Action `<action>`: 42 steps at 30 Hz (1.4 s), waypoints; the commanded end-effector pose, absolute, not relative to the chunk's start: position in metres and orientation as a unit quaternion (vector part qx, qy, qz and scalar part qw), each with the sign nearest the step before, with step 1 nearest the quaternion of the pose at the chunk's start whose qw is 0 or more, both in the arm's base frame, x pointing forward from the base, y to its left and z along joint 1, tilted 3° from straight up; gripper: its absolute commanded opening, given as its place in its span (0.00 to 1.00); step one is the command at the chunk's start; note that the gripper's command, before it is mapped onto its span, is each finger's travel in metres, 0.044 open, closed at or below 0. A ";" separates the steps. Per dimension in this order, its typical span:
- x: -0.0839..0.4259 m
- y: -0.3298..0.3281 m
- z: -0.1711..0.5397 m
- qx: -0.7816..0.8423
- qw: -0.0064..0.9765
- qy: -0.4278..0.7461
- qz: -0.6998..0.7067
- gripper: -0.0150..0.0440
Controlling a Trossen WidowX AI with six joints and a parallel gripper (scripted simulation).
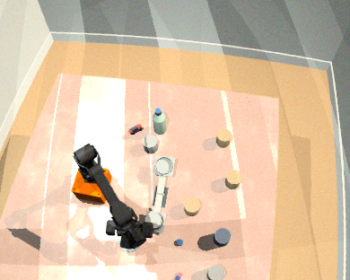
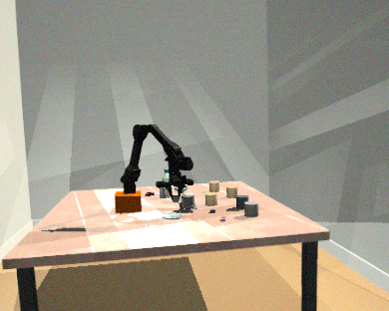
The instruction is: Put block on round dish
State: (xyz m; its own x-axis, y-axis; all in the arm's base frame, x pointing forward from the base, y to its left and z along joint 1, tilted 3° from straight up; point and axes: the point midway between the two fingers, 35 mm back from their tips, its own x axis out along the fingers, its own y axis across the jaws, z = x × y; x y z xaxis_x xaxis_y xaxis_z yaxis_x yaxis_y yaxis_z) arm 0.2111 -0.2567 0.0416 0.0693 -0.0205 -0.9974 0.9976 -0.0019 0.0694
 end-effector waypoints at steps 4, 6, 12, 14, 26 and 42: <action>0.193 -0.267 0.032 0.510 0.521 0.483 -0.484 0.25; 0.189 -0.269 0.031 0.510 0.521 0.484 -0.484 0.25; 0.190 -0.270 0.020 0.510 0.521 0.484 -0.484 0.25; 0.191 -0.270 0.011 0.510 0.521 0.484 -0.484 0.25; 0.192 -0.269 -0.013 0.510 0.521 0.484 -0.484 0.25; 0.192 -0.270 -0.026 0.508 0.522 0.484 -0.485 0.43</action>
